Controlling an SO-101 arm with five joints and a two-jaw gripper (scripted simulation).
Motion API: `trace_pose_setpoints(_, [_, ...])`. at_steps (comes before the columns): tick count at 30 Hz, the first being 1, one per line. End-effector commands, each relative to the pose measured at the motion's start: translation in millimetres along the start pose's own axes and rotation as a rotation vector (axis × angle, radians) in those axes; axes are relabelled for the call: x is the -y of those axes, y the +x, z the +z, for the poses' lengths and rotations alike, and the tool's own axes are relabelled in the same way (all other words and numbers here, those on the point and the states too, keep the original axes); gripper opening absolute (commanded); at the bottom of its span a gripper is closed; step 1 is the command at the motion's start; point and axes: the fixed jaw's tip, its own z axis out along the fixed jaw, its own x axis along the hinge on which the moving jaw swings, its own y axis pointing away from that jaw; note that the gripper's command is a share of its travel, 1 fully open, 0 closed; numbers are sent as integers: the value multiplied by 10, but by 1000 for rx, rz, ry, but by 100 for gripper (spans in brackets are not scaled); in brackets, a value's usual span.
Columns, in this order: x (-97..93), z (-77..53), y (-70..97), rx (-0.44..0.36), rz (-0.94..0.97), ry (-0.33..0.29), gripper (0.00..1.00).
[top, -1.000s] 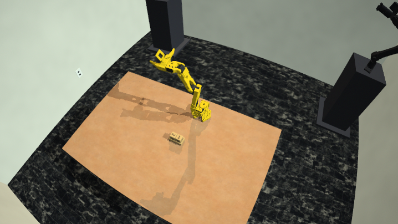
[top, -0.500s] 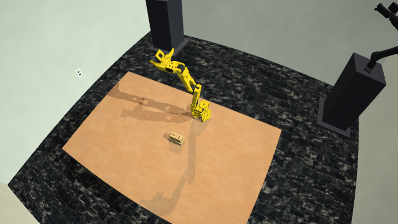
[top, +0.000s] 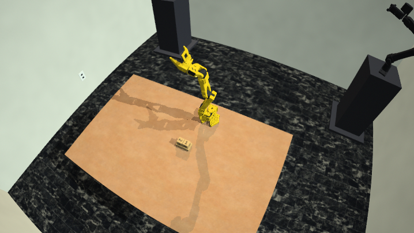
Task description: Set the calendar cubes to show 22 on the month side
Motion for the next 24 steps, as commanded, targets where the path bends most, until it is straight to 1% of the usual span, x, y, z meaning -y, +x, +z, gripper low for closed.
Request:
trace_pose_setpoints(1, [68,-299,-299,128,1,28,46])
trace_pose_setpoints(4, [92,-438,-408,179,1,40,39])
trace_pose_setpoints(6, [100,-491,-447,198,1,44,36])
trace_pose_setpoints(8, [104,-514,-463,206,1,46,35])
trace_pose_setpoints(15, [102,-515,-463,206,3,44,35])
trace_pose_setpoints(18, [88,-498,-443,196,18,33,35])
trace_pose_setpoints(21, [52,-457,-396,170,53,6,35])
trace_pose_setpoints(24, [-16,-393,-314,124,112,-39,35])
